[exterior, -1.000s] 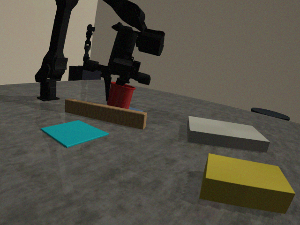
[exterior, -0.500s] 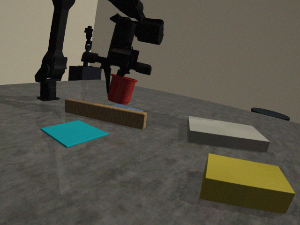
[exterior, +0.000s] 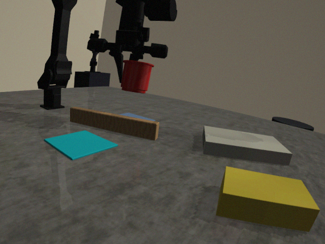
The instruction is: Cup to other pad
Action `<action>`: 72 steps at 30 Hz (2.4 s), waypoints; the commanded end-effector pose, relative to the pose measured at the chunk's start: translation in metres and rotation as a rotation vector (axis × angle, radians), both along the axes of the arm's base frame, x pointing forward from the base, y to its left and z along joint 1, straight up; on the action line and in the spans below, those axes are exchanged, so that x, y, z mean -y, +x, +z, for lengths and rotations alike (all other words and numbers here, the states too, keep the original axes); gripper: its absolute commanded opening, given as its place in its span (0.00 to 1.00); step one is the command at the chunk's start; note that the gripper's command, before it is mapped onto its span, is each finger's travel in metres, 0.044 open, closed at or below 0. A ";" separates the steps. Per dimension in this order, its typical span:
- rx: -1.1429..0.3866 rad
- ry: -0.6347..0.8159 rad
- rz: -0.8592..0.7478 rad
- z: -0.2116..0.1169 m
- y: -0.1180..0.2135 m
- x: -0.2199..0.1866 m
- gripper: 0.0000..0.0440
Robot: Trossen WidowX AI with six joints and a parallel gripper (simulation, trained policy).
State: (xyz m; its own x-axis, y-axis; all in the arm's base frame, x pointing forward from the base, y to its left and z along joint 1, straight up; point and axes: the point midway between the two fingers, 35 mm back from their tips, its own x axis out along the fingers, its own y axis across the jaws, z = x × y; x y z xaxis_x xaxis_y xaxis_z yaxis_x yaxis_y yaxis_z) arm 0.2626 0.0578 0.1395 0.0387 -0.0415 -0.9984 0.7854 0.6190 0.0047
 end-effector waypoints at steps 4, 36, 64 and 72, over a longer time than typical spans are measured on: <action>0.062 0.007 -0.062 0.018 0.013 0.015 0.00; 0.225 -0.042 -0.294 0.010 0.061 0.124 0.00; 0.183 -0.059 -0.389 -0.064 0.039 0.158 0.01; 0.164 -0.061 -0.414 -0.078 0.028 0.163 0.14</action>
